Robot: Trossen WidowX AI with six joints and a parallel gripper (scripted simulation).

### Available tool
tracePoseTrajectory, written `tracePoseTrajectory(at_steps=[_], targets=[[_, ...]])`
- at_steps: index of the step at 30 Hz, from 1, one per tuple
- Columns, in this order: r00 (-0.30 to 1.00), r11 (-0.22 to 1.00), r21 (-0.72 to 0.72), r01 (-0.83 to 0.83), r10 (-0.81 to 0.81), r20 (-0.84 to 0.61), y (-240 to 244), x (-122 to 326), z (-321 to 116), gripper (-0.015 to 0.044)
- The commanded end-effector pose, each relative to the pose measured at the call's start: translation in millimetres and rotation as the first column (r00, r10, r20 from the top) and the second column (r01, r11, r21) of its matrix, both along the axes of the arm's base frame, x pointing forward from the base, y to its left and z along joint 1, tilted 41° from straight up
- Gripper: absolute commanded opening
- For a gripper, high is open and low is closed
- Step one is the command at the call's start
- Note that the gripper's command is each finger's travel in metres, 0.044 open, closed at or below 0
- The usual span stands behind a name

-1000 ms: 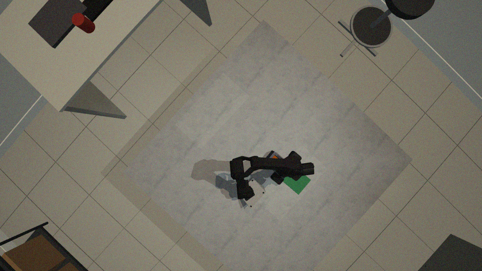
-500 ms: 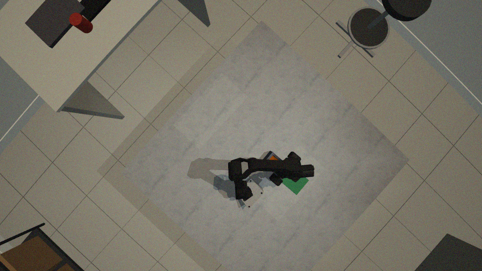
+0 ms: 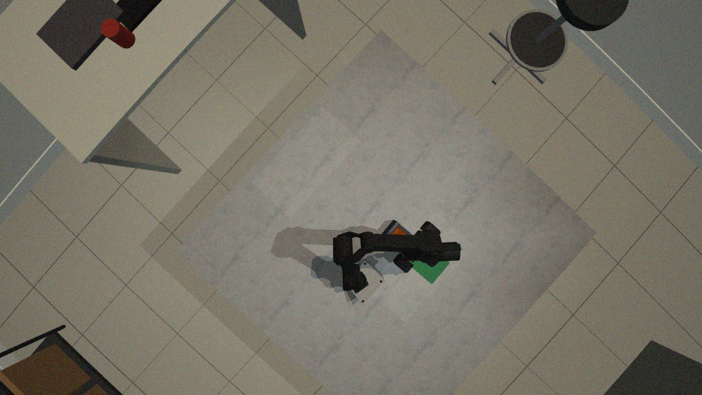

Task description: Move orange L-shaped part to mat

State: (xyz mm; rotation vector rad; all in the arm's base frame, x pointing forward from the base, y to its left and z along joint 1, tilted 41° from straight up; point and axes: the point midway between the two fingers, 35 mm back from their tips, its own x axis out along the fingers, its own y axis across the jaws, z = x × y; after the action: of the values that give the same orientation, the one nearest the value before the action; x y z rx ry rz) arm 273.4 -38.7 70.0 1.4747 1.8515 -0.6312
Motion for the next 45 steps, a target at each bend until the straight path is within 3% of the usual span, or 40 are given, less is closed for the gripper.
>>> tracePoseTrajectory(at_steps=[1,14,45], targets=[[1.000,1.000,-0.006,-0.001,0.001,0.006,-6,2,5,0.0000],[1.000,1.000,-0.007,-0.001,0.001,0.006,-13,3,9,0.0000],[1.000,1.000,-0.016,-0.001,0.001,0.010,-113,19,-80,0.0000]])
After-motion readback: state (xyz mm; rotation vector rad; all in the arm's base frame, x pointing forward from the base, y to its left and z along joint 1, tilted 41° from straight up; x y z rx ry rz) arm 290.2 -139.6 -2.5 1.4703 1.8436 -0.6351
